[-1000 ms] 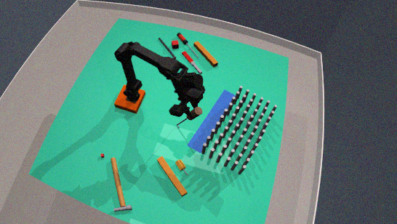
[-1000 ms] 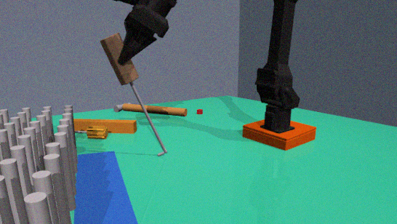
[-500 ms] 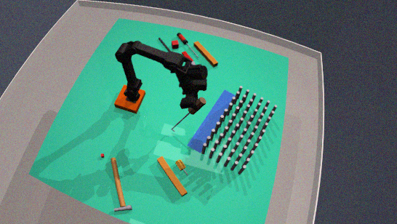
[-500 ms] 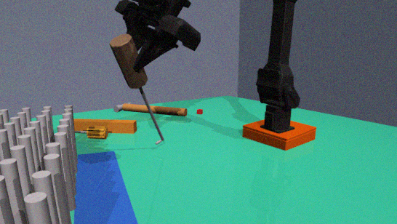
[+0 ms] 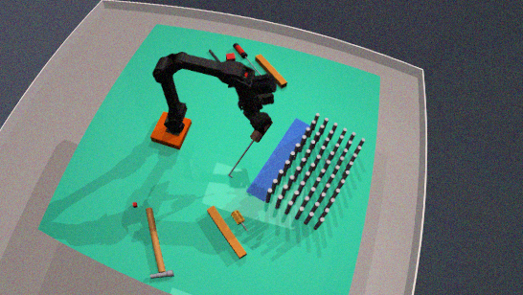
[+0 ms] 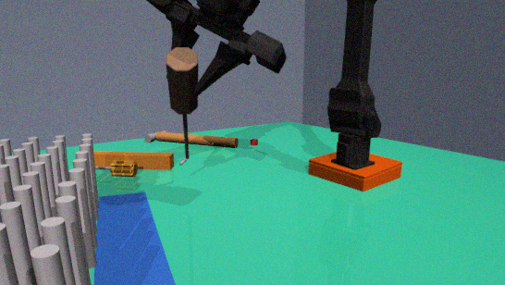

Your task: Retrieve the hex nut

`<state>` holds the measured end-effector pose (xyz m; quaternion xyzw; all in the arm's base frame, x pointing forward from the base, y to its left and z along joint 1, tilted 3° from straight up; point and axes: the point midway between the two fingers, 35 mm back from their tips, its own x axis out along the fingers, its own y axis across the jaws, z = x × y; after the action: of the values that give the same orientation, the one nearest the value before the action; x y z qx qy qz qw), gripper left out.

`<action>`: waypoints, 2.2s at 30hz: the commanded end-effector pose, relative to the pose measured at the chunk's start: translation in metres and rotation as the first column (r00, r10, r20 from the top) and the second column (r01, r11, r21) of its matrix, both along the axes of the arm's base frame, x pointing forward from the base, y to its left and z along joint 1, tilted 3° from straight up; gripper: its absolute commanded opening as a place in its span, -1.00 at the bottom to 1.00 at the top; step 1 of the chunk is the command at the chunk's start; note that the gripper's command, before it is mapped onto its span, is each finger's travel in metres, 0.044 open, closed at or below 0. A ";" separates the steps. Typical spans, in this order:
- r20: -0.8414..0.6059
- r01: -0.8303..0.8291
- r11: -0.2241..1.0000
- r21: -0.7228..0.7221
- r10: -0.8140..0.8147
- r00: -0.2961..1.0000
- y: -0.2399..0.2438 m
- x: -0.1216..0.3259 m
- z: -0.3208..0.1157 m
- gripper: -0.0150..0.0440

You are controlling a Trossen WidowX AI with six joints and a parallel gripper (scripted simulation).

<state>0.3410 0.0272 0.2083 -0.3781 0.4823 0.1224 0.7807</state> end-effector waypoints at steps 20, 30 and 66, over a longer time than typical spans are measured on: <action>-0.248 -0.617 0.719 -0.319 0.565 0.787 0.058 -0.020 0.000 -0.49; -0.401 -0.807 0.446 -0.386 0.707 0.582 0.082 -0.032 0.000 -0.49; -0.842 -0.793 -0.566 -0.225 0.522 -0.134 0.147 -0.080 0.004 -0.49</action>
<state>0.2605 0.1746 0.2112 -0.8845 0.1057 0.4540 0.0176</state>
